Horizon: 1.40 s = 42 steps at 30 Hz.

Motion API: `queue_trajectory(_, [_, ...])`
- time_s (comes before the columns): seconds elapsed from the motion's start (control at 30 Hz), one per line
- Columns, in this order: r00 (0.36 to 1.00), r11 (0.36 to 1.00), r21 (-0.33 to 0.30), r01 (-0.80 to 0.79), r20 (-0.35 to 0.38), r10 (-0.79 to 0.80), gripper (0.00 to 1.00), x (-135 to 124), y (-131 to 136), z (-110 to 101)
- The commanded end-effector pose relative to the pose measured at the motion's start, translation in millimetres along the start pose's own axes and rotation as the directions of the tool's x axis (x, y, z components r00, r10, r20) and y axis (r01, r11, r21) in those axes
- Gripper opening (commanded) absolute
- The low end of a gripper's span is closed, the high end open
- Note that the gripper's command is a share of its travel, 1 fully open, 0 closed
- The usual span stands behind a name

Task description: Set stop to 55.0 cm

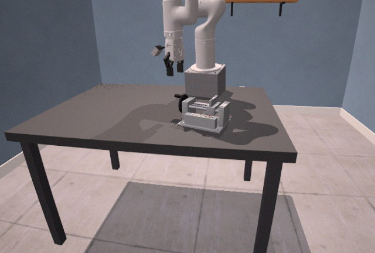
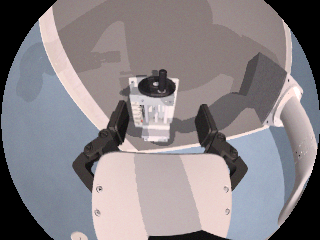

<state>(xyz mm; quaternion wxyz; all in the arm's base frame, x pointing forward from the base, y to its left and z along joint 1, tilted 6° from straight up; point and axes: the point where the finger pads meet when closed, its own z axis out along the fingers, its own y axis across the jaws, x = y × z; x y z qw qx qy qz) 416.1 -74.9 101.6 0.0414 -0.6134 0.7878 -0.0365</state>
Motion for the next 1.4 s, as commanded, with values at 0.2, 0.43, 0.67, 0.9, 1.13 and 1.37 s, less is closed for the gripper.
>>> queue_trajectory(0.2, [1.000,1.000,0.002,0.002,-0.008,-0.002,1.00,-5,0,0])
queue_trajectory(0.43, [1.000,1.000,0.002,0.002,-0.008,-0.002,1.00,-5,0,0])
queue_trajectory(0.67, [1.000,1.000,0.002,0.002,-0.008,-0.002,1.00,-5,0,0])
queue_trajectory(0.9, [1.000,1.000,0.002,0.002,-0.009,-0.002,0.57,-12,-37,0])
queue_trajectory(1.13, [1.000,1.000,0.002,0.002,-0.009,-0.002,0.57,-20,-76,0])
queue_trajectory(1.37, [1.000,1.000,0.002,0.002,-0.009,-0.002,0.57,-19,-76,44])
